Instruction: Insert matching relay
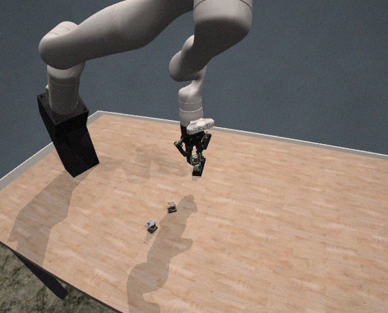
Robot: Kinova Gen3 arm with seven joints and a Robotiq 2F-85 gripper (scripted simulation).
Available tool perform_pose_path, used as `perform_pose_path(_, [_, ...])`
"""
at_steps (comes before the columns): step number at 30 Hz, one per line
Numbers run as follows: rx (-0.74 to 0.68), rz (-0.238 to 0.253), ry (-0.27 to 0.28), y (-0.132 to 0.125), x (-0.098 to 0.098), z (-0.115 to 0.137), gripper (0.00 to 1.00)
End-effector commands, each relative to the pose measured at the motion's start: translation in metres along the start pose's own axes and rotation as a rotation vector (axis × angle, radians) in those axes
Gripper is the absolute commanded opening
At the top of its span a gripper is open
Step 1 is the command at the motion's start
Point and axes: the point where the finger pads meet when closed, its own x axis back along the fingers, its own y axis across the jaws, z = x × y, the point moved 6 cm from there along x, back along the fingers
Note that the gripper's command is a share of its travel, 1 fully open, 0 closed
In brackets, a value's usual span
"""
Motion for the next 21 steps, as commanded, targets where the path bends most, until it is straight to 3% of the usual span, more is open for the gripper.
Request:
perform_pose_path(1, [0.032,0.013,-0.025,-0.023,-0.002,-0.033,0.0])
perform_pose_path(11, [0.032,0.013,-0.026,-0.047,-0.001,-0.06,0.0])
perform_pose_path(21, [0.032,0.012,-0.026,-0.051,-0.001,-0.065,0.0])
